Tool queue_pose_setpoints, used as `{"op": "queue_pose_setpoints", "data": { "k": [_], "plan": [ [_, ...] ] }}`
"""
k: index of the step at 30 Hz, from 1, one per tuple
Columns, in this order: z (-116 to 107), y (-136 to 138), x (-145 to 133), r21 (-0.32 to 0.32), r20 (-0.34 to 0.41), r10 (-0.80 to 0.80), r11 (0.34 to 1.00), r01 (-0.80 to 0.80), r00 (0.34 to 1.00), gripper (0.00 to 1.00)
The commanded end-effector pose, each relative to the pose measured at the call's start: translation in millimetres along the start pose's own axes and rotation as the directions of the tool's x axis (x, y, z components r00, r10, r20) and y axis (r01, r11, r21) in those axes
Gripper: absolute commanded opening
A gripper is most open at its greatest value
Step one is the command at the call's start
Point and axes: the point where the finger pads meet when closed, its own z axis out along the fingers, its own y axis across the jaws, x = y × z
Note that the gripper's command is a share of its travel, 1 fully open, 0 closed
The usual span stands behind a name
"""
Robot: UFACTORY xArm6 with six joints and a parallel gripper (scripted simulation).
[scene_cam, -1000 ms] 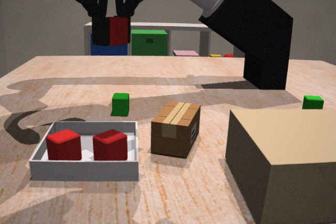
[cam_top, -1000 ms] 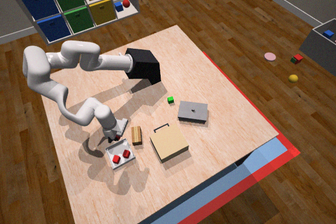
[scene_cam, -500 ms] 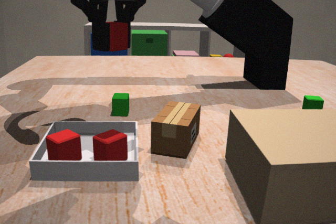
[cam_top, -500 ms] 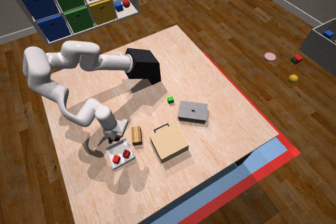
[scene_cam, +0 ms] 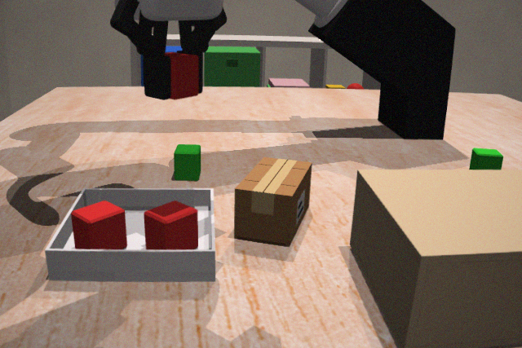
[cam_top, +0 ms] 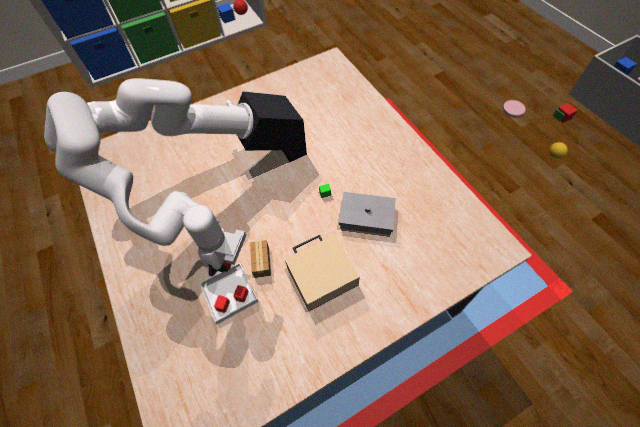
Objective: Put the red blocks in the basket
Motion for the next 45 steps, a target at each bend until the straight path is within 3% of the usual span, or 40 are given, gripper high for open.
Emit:
{"op": "queue_pose_setpoints", "data": {
  "k": [1,45],
  "plan": [
    [7,1,1,-0.002,-0.002,0.001,1.000,-0.001,1.000,0.00],
    [98,2,1,-0.002,-0.002,0.001,1.000,-0.001,1.000,0.00]
  ]
}}
